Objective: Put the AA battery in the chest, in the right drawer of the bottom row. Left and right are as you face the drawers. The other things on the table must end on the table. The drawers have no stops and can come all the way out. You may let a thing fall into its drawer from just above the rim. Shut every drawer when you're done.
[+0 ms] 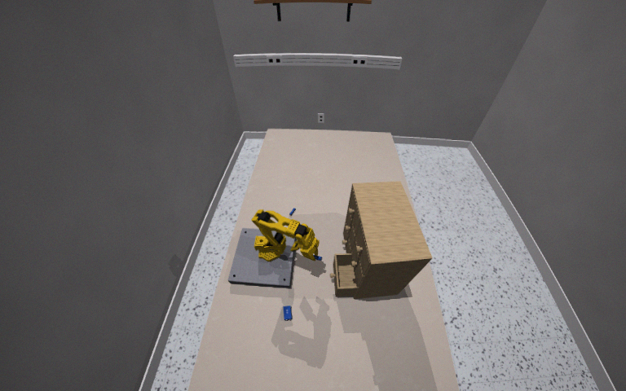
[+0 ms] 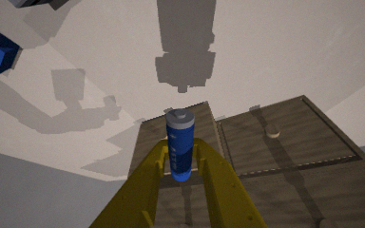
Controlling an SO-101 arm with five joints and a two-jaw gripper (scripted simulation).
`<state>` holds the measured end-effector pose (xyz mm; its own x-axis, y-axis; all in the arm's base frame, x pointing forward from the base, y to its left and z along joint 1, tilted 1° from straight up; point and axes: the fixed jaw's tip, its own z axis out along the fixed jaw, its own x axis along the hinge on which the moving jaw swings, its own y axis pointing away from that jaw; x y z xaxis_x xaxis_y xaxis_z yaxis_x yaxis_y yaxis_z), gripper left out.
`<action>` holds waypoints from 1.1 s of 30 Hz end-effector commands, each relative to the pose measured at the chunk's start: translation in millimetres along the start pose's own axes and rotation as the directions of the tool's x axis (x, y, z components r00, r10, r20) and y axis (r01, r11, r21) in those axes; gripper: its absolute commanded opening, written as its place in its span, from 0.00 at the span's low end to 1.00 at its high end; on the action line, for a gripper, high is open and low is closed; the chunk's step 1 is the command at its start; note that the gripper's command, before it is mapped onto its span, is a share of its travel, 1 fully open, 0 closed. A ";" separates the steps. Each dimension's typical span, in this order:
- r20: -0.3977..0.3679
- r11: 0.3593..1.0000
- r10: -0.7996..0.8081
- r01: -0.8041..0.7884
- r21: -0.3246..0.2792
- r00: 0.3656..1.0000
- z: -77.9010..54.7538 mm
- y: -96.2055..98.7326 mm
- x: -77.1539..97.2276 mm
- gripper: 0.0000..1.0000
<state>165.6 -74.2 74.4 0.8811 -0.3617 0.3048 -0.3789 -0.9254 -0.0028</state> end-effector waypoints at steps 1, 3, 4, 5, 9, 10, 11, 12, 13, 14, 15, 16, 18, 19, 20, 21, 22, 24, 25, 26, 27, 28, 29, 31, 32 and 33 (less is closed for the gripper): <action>-0.027 1.000 -0.002 0.002 0.000 1.000 -5.4 0.7 -1.6 0.00; -0.049 1.000 -0.003 0.003 0.000 0.999 -8.8 0.7 -0.6 0.00; -0.060 1.000 -0.003 0.003 0.000 0.998 -10.5 0.6 -0.2 0.00; -0.071 1.000 -0.003 0.003 0.000 0.998 -12.2 0.6 0.3 0.00; -0.092 1.000 -0.003 0.003 0.001 0.996 -15.5 0.6 1.1 0.00; -0.092 1.000 -0.003 0.003 0.001 0.996 -15.5 0.6 1.1 0.00; -0.092 1.000 -0.003 0.003 0.001 0.996 -15.5 0.6 1.1 0.00; -0.092 1.000 -0.003 0.003 0.001 0.996 -15.5 0.6 1.1 0.00; -0.103 1.000 -0.003 0.004 0.001 0.995 -17.2 0.5 1.8 0.00; -0.114 1.000 -0.004 0.004 0.001 0.993 -18.9 0.5 2.4 0.00; -0.125 1.000 -0.004 0.004 0.001 0.992 -20.6 0.5 3.0 0.00; -0.136 1.000 -0.004 0.004 0.001 0.991 -22.2 0.5 3.6 0.00; -0.157 1.000 -0.004 0.004 0.001 0.988 -25.6 0.4 4.7 0.00; -0.168 1.000 -0.004 0.005 0.001 0.986 -27.3 0.4 5.2 0.00; -0.179 1.000 -0.005 0.005 0.001 0.984 -29.0 0.4 5.7 0.00; -0.189 1.000 -0.005 0.005 0.001 0.982 -30.7 0.4 6.1 0.00; -0.200 1.000 -0.005 0.005 0.001 0.980 -32.4 0.3 6.6 0.00; -0.221 1.000 -0.005 0.006 0.002 0.975 -35.8 0.3 7.4 0.00; -0.221 1.000 -0.005 0.006 0.002 0.975 -35.8 0.3 7.4 0.00; -0.221 1.000 -0.005 0.006 0.002 0.975 -35.8 0.3 7.4 0.00; -0.221 1.000 -0.005 0.006 0.002 0.975 -35.8 0.3 7.4 0.00; -0.221 1.000 -0.005 0.006 0.002 0.975 -35.8 0.3 7.4 0.00; -0.221 1.000 -0.005 0.006 0.002 0.975 -35.8 0.3 7.4 0.00; -0.221 1.000 -0.005 0.005 0.001 0.975 -35.0 0.3 11.4 0.00; -0.221 1.000 -0.005 0.005 0.001 0.975 -34.5 0.3 13.4 0.00; -0.221 1.000 -0.005 0.005 0.001 0.975 -34.0 0.3 15.4 0.00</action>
<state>165.1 -73.9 110.7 0.7985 -0.3270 0.5054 -0.3765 -0.9264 -0.0047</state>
